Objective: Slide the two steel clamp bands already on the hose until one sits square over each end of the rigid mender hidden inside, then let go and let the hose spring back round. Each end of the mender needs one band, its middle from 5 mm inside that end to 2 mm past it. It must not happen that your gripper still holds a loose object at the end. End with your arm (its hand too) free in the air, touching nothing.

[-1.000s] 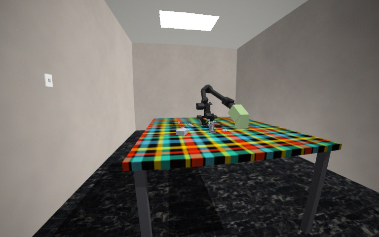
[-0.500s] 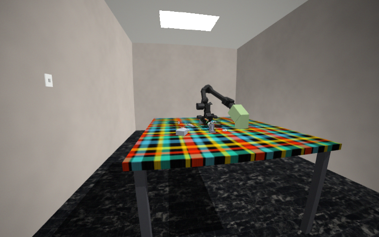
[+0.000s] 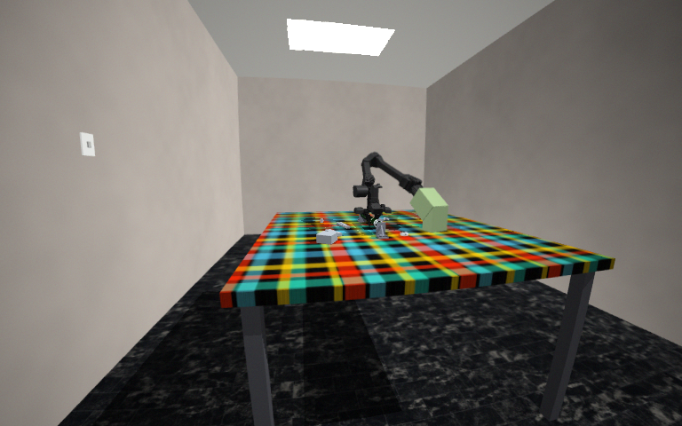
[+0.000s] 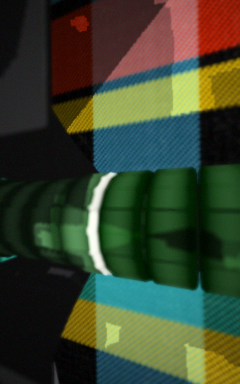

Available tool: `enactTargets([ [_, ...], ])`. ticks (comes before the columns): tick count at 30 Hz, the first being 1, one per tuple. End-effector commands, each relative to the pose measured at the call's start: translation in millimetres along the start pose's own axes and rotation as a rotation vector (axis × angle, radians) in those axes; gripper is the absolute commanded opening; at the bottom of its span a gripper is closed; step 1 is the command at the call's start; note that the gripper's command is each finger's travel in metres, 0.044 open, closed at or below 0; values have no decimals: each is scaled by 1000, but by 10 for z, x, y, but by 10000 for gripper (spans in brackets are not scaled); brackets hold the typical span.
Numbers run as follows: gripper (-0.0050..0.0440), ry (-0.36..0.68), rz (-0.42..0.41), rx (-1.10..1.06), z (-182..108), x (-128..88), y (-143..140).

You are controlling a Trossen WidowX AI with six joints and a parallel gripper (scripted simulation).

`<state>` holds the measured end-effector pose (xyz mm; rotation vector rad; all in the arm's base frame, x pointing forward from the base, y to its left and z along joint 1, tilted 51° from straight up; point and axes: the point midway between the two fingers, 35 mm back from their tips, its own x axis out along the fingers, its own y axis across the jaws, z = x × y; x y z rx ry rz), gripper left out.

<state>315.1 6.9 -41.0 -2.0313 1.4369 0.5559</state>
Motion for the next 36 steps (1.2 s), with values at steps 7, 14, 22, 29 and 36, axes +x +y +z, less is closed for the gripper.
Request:
enactTargets([
  [7,5,1,0,-4,1,5,0],
  [14,48,1,0,-4,1,5,0],
  [22,240,1,0,-4,1,5,0],
  [29,384,1,0,-4,1,5,0],
  [36,440,0,0,-4,-51,-219,-8],
])
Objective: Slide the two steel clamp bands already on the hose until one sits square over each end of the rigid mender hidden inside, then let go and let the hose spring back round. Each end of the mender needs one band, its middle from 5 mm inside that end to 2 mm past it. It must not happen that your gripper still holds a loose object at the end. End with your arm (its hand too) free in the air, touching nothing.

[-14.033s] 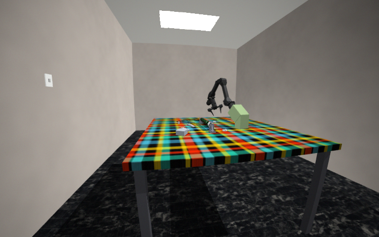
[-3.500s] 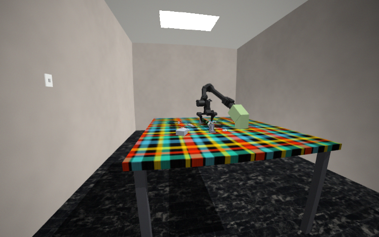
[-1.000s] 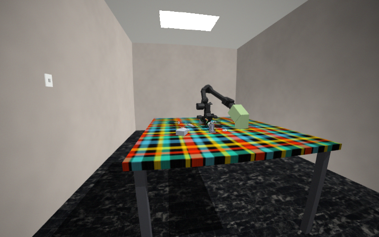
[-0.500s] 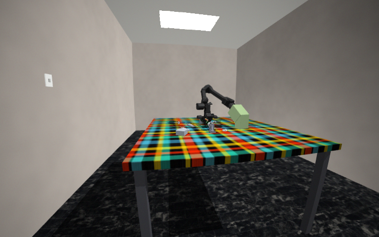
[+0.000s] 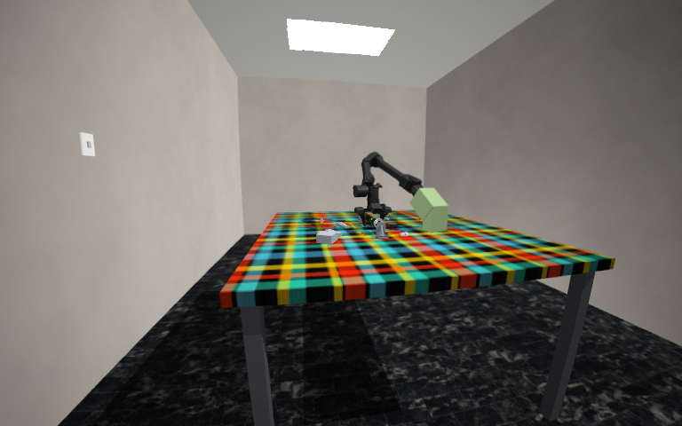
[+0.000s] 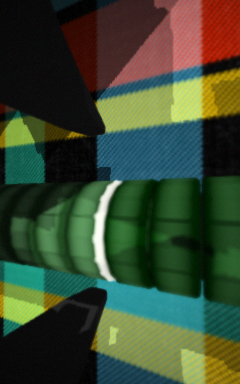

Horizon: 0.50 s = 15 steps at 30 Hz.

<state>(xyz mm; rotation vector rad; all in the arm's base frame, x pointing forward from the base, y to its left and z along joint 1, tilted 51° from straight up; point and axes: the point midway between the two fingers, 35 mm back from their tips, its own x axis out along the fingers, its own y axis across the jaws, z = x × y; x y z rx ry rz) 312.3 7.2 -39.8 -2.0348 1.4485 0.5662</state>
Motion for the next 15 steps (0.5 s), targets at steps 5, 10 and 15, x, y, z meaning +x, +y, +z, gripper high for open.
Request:
enactTargets([
  [5,440,-1,-10,6,-112,-426,-18],
  [10,440,-1,-10,6,-112,-426,-18],
  [15,440,-1,-10,6,-112,-426,-18],
])
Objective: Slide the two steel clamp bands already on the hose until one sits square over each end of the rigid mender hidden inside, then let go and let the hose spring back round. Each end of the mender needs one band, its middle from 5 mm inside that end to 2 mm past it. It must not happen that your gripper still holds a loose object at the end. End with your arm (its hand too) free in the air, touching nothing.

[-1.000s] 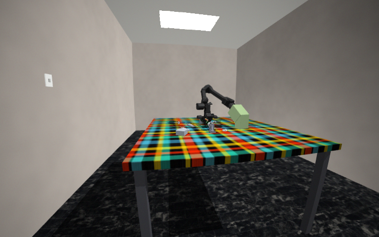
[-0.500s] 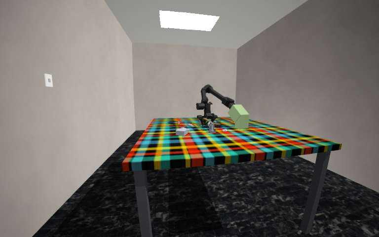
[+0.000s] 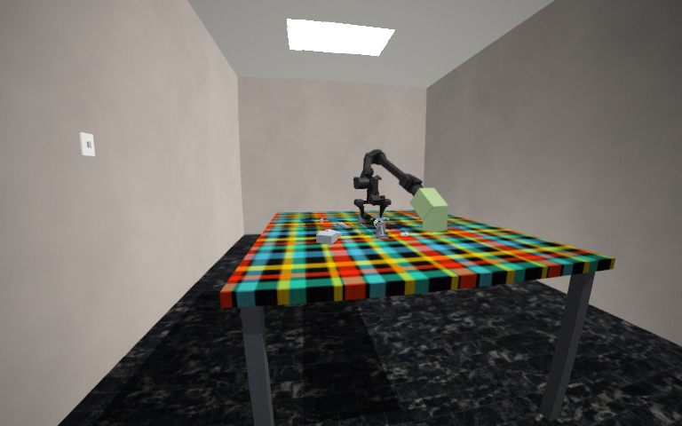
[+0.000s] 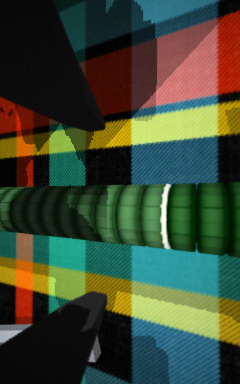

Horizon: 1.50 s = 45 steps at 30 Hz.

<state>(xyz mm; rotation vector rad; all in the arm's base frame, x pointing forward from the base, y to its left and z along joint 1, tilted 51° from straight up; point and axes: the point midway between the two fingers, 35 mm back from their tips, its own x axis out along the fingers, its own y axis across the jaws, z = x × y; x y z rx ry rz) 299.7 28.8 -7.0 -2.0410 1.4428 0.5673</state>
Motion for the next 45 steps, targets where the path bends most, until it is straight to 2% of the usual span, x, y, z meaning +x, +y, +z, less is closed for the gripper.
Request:
enactTargets([
  [1,440,-1,-5,10,-13,-26,-15],
  [14,440,-1,-5,10,-13,-26,-15],
  [16,440,-3,-4,10,-6,76,-21],
  [18,440,1,12,-11,-16,326,20],
  [20,440,-1,-2,6,-13,407,-11],
  [31,440,-1,-5,10,-13,424,-18],
  [41,200,-1,-5,10,-13,424,-18],
  [45,193,-1,-5,10,-13,424,-18],
])
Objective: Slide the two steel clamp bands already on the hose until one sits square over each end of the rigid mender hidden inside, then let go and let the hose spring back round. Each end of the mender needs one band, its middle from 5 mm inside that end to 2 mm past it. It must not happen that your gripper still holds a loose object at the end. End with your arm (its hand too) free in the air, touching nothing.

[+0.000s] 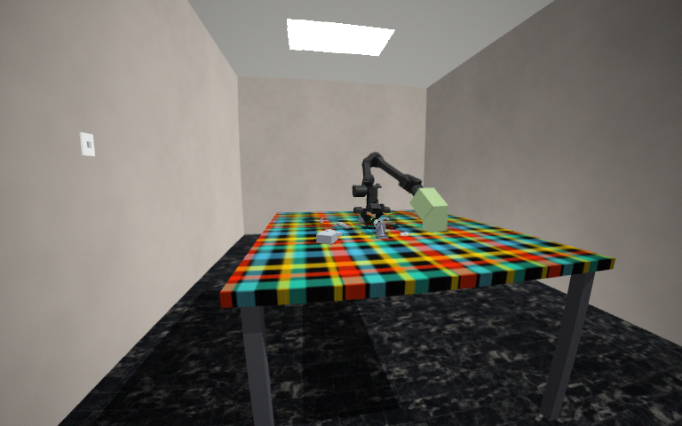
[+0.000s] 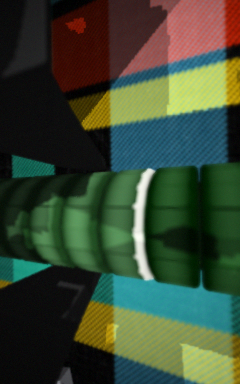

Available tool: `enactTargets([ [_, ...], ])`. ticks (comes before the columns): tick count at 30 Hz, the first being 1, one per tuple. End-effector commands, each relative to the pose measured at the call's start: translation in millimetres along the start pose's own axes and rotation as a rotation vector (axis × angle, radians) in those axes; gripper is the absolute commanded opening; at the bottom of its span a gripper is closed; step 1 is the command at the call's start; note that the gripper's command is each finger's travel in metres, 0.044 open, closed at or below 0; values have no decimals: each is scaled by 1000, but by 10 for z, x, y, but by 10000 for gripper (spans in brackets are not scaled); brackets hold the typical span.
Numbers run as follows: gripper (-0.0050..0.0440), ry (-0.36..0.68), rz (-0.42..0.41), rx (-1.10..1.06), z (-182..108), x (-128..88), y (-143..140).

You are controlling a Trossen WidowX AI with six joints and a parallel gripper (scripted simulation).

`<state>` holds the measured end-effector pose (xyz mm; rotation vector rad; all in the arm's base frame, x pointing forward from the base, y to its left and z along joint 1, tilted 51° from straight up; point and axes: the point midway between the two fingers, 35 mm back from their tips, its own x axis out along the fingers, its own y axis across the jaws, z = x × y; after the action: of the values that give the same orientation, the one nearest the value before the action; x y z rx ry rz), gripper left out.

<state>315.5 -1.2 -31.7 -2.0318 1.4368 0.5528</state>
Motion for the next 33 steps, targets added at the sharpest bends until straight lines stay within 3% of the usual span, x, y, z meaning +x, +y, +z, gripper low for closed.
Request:
enactTargets([
  [1,193,-1,1,-6,5,6,4],
  [9,150,-1,1,-6,5,6,4],
  [19,137,-1,1,-6,5,6,4],
  [33,43,-1,1,-6,5,6,4],
])
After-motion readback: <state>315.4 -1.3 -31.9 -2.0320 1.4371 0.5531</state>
